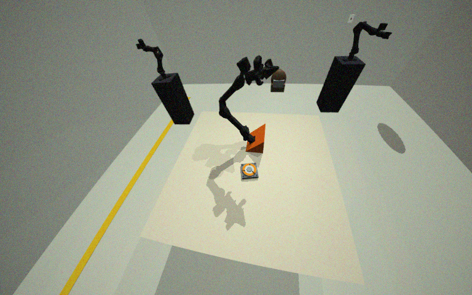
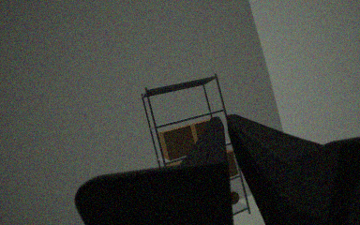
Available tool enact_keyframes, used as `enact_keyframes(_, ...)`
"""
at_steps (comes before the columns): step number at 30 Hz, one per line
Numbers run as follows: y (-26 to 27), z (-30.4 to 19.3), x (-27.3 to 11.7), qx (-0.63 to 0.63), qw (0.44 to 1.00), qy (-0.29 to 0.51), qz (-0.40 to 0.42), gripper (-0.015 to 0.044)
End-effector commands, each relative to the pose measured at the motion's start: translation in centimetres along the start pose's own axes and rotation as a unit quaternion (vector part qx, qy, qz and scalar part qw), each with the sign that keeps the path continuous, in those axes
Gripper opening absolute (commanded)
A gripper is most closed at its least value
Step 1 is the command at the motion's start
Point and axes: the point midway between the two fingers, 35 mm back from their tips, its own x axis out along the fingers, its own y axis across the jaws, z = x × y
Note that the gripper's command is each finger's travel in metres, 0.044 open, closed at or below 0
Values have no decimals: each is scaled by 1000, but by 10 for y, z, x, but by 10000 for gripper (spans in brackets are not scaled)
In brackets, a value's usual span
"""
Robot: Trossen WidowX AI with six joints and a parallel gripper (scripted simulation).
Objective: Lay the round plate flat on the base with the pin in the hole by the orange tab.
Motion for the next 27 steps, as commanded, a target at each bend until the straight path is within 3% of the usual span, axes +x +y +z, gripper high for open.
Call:
enact_keyframes(1,-34,-46,29,11,996,72,-46,0)
enact_keyframes(9,-133,-155,60,68,958,226,-163,0)
enact_keyframes(16,-217,-253,47,130,884,358,-272,0)
enact_keyframes(22,-290,-353,-8,195,758,492,-381,0)
enact_keyframes(24,-298,-365,-18,204,738,509,-395,0)
enact_keyframes(27,-324,-414,-68,238,642,576,-446,0)
